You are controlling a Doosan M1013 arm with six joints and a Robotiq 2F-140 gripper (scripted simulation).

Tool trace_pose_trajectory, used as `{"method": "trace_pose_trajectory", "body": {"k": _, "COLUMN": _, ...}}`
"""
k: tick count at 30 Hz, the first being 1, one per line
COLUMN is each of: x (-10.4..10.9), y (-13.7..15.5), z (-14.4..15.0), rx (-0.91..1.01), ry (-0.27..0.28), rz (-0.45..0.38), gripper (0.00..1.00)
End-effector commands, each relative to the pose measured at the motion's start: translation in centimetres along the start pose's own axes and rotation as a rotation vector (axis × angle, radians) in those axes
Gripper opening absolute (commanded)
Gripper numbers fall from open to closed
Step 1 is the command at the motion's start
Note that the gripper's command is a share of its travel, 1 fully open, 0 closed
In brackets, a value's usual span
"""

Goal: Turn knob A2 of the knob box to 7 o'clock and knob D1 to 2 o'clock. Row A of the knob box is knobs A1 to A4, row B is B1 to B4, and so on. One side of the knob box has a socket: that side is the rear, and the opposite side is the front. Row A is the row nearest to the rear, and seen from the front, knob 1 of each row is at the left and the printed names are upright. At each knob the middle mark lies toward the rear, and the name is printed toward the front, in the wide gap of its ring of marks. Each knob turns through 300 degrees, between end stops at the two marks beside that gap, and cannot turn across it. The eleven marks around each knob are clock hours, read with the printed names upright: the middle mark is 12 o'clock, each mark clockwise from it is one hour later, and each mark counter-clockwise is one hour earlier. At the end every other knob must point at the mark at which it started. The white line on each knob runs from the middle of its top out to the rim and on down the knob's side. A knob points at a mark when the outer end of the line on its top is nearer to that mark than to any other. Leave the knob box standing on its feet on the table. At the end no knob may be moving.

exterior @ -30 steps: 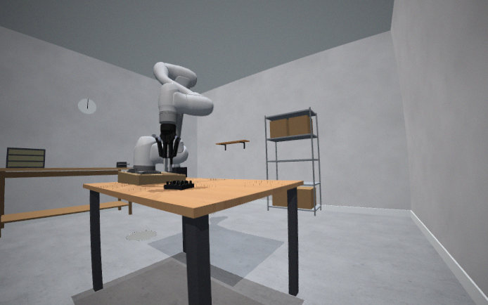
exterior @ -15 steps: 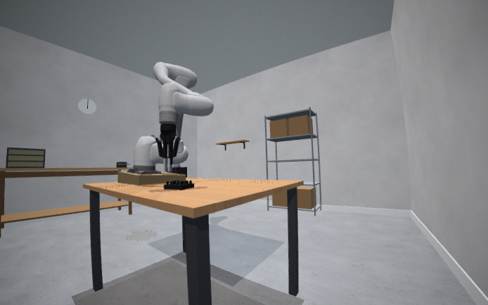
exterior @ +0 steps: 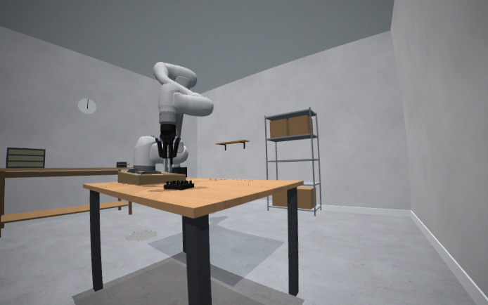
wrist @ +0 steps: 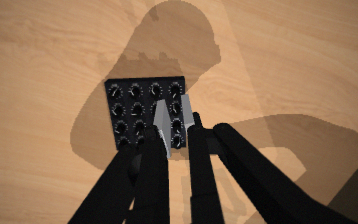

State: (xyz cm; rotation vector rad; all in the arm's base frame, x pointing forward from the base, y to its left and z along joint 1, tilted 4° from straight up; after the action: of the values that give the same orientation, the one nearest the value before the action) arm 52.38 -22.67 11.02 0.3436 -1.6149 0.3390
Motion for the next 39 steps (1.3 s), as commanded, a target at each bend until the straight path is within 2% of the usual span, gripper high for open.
{"method": "trace_pose_trajectory", "body": {"k": 1, "x": -0.1, "y": 0.0, "z": 0.0, "rx": 0.006, "ry": 0.0, "rz": 0.0, "gripper": 0.12}}
{"method": "trace_pose_trajectory", "body": {"k": 29, "x": -3.4, "y": 0.0, "z": 0.1, "rx": 0.018, "ry": -0.001, "rz": 0.0, "gripper": 0.12}}
{"method": "trace_pose_trajectory", "body": {"k": 39, "x": -4.0, "y": -0.1, "z": 0.1, "rx": 0.018, "ry": -0.001, "rz": 0.0, "gripper": 0.12}}
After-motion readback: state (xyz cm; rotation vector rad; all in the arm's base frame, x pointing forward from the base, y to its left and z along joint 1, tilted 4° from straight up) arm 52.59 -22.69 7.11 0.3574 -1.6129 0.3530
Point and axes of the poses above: the point where the finger pads meet when closed, its own x axis back along the fingers, its own z axis across the jaws, y = z × x, the point moved 3 cm from there along x, back along the fingers, and after that the axes turned 3 degrees about x, right-handed, at the moved point
